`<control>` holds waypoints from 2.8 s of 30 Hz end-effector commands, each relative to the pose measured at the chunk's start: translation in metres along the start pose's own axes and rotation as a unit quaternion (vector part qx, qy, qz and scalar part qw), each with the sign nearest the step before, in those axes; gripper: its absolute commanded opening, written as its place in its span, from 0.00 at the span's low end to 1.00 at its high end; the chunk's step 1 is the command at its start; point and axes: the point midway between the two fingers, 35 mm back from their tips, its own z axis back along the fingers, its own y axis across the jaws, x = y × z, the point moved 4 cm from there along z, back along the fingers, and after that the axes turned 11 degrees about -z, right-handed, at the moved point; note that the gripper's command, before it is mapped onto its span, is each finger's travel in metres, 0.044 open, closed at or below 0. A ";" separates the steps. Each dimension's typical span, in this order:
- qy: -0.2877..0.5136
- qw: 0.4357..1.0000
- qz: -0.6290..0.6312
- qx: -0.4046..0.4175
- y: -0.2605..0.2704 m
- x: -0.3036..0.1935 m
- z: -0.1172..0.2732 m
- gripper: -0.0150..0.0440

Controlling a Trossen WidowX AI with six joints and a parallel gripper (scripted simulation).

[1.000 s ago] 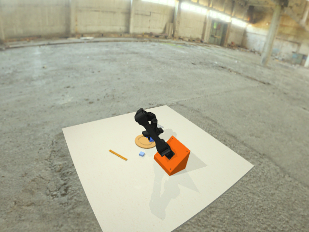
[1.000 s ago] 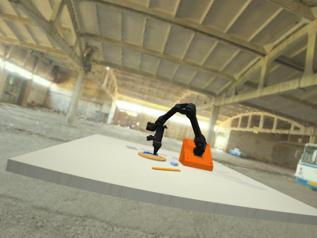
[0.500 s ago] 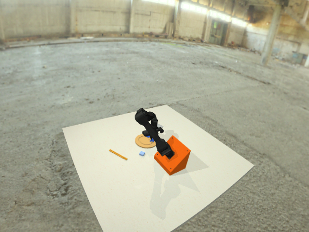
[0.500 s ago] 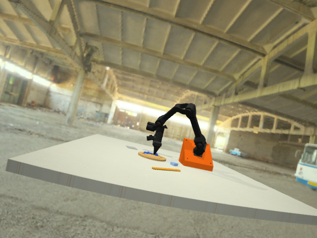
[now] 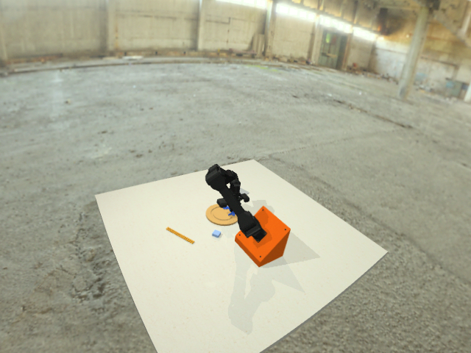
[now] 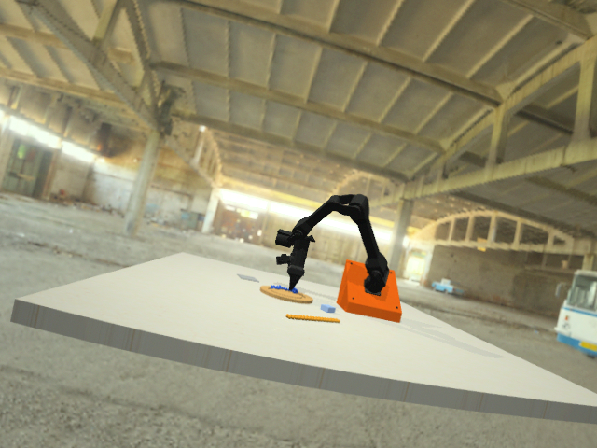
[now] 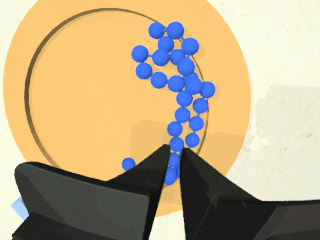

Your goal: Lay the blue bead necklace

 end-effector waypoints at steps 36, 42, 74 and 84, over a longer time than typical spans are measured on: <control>0.004 1.000 -0.003 0.002 0.037 -0.033 0.011 0.25; 0.004 1.000 -0.003 0.002 0.037 -0.034 0.003 0.25; -0.002 1.000 0.001 0.002 0.037 -0.031 0.003 0.52; 0.003 1.000 -0.002 0.002 0.037 -0.033 0.010 0.97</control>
